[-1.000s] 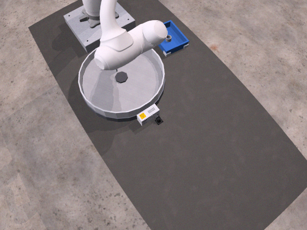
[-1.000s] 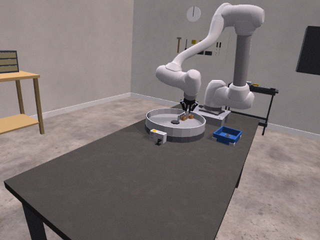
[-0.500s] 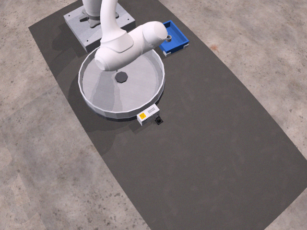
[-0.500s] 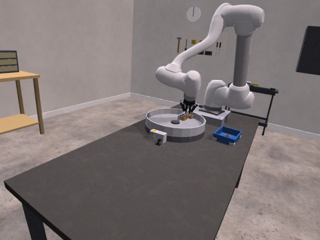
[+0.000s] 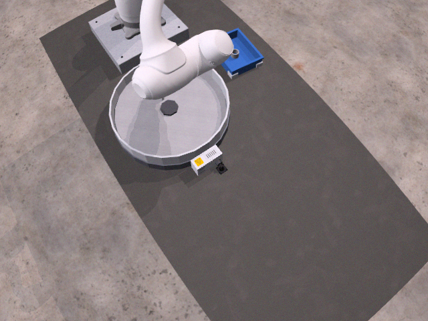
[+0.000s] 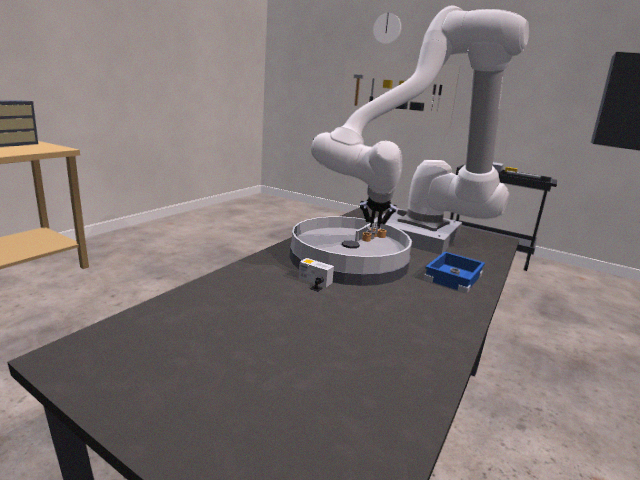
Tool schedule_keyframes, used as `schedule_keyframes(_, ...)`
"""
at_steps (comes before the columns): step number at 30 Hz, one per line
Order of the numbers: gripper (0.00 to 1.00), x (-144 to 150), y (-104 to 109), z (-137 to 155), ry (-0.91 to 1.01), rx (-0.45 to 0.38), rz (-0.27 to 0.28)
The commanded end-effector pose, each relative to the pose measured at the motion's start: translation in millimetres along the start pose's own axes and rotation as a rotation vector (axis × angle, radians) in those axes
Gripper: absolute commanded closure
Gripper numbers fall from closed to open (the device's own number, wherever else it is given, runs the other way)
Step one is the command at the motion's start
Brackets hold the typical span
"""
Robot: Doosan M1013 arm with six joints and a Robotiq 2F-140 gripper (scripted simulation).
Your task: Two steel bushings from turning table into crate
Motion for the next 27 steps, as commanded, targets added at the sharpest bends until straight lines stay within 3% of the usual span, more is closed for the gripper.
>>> schedule_keyframes(1,0.94,0.0,0.0,0.0,0.0,0.0,0.0)
schedule_keyframes(11,0.94,0.0,0.0,0.0,0.0,0.0,0.0)
schedule_keyframes(12,1.0,0.0,0.0,0.0,0.0,0.0,0.0)
schedule_keyframes(27,1.0,0.0,0.0,0.0,0.0,0.0,0.0)
Point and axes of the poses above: the point where the finger pads meet when closed, its own y axis back along the fingers, its own x axis across the jaws, z = x × y, the point moved 4 cm from there along y, back along the fingers, and after that the axes turned 15 degrees about -y, right-handed, at the moved point
